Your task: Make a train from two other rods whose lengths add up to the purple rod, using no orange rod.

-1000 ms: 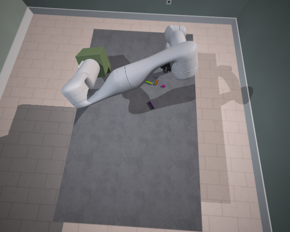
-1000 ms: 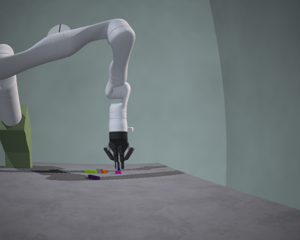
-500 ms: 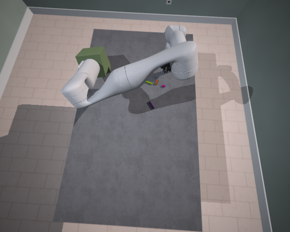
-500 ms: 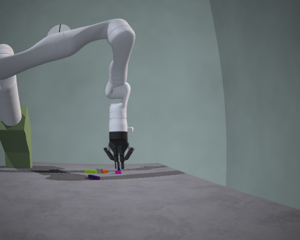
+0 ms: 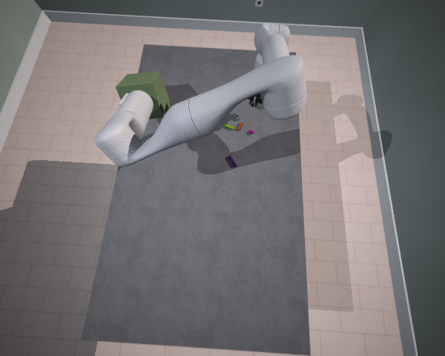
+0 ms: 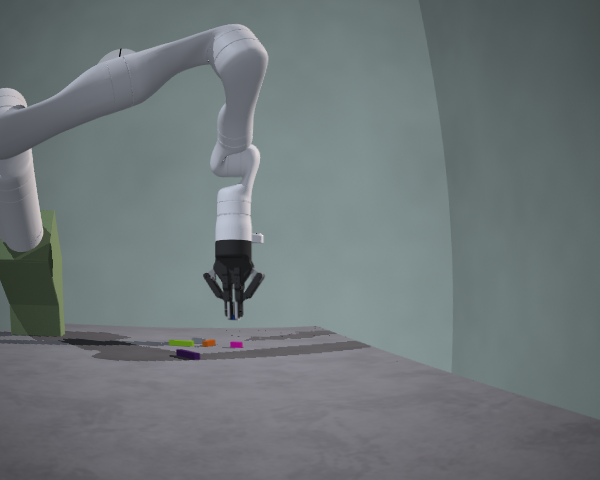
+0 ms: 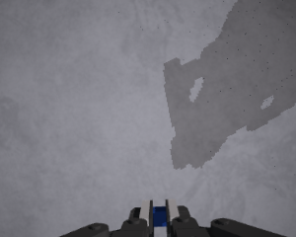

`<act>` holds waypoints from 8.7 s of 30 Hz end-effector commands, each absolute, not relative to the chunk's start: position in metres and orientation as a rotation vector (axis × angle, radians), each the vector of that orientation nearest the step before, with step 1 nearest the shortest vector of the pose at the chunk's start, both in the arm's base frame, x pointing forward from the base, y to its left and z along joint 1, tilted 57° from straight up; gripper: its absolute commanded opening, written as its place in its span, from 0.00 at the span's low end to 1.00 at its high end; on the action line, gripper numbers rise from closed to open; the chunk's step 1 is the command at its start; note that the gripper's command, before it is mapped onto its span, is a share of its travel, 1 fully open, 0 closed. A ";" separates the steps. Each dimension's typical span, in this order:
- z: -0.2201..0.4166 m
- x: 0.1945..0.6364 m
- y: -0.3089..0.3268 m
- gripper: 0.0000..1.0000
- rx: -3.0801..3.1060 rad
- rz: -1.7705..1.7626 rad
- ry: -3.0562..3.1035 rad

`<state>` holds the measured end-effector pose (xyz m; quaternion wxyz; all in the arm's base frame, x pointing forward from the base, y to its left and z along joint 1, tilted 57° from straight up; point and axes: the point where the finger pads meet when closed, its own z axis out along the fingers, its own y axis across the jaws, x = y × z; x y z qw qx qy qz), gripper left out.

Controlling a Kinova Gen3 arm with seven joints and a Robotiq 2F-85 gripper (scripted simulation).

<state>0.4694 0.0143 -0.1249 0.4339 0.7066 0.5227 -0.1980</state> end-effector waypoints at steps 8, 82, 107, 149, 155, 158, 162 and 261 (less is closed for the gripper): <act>-0.096 0.468 0.059 0.05 1.757 -0.462 1.312; 0.045 0.334 -0.079 0.05 1.796 -0.423 1.247; 0.004 0.350 -0.141 0.05 1.796 -0.423 1.247; 0.004 0.350 -0.142 0.05 1.796 -0.423 1.247; 0.002 0.350 -0.144 0.05 1.796 -0.423 1.247; 0.000 0.351 -0.147 0.05 1.796 -0.423 1.247; -0.001 0.351 -0.148 0.05 1.796 -0.423 1.247; 0.046 0.335 -0.080 0.24 1.796 -0.423 1.247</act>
